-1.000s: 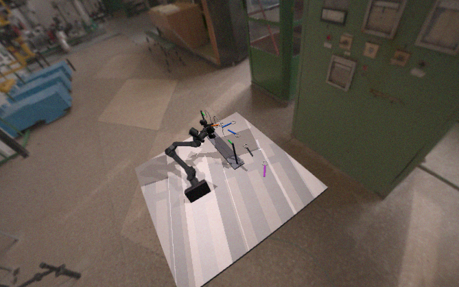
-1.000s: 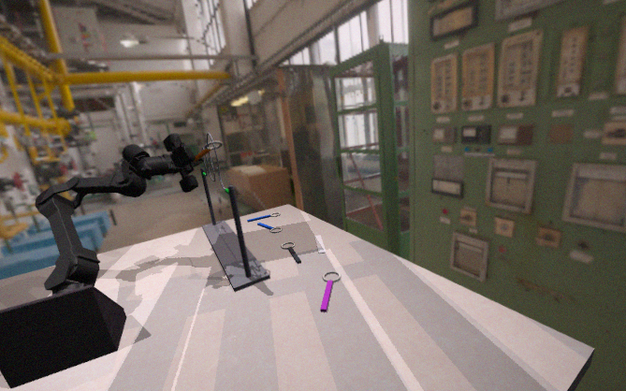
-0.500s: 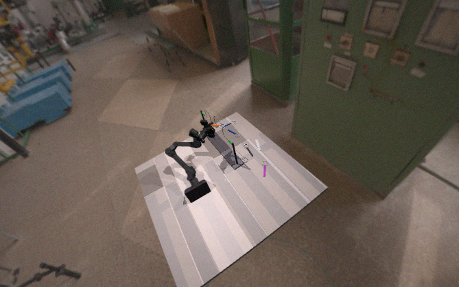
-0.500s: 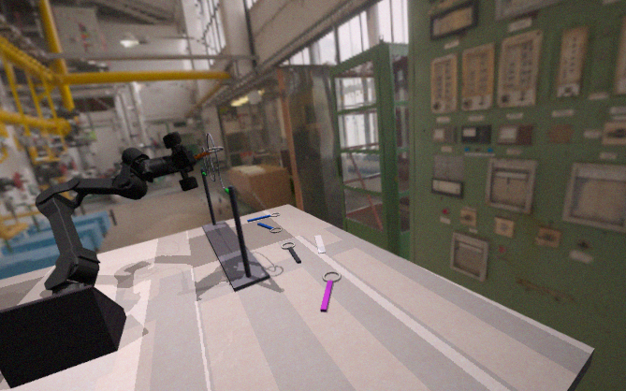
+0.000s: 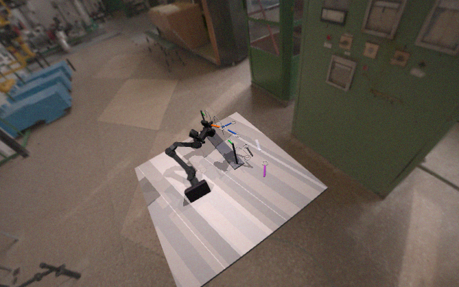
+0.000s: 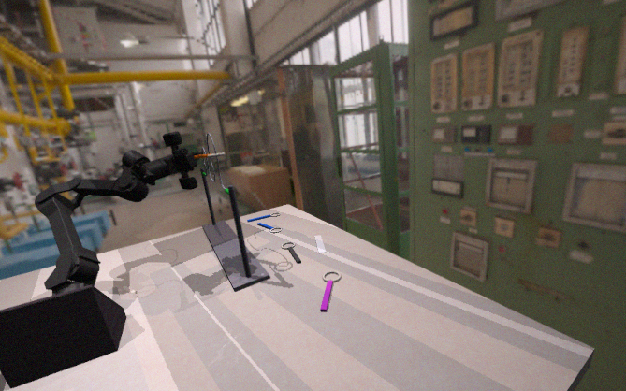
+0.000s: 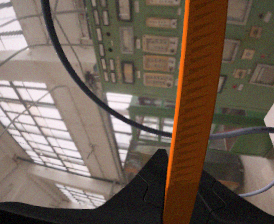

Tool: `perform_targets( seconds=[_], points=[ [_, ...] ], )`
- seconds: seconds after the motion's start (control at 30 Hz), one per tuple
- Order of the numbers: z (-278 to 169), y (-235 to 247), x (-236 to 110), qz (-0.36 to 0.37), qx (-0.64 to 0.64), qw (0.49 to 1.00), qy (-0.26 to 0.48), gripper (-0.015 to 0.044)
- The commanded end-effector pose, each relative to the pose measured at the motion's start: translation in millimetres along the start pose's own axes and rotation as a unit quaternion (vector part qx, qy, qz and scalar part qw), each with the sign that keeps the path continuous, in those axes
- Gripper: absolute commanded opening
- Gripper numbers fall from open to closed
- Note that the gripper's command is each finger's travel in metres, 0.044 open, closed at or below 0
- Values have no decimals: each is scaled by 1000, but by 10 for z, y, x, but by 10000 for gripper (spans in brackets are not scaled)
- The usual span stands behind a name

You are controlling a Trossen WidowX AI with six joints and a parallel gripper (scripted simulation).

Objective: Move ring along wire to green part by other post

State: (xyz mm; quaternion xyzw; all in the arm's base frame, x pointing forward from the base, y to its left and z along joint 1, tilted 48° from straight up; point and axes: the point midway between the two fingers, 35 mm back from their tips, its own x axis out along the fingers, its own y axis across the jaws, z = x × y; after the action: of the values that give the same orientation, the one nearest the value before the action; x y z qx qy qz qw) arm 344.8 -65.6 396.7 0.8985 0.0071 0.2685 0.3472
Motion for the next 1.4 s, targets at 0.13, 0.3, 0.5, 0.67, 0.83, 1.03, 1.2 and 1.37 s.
perform_targets(
  seconds=[0.13,0.3,0.5,0.67,0.83,1.03,1.2,1.37],
  points=[
    [8,27,1,24,47,999,-6,-150],
    [10,54,3,41,77,996,-10,-150],
    [14,83,4,60,112,992,-14,-150],
    [18,101,4,75,139,987,-17,-150],
    [18,109,4,86,160,983,-19,-150],
    [9,95,7,96,177,979,-21,-150],
    [-12,58,13,98,180,979,-21,-150],
    [-46,-10,21,93,170,981,-19,-150]
  ],
)
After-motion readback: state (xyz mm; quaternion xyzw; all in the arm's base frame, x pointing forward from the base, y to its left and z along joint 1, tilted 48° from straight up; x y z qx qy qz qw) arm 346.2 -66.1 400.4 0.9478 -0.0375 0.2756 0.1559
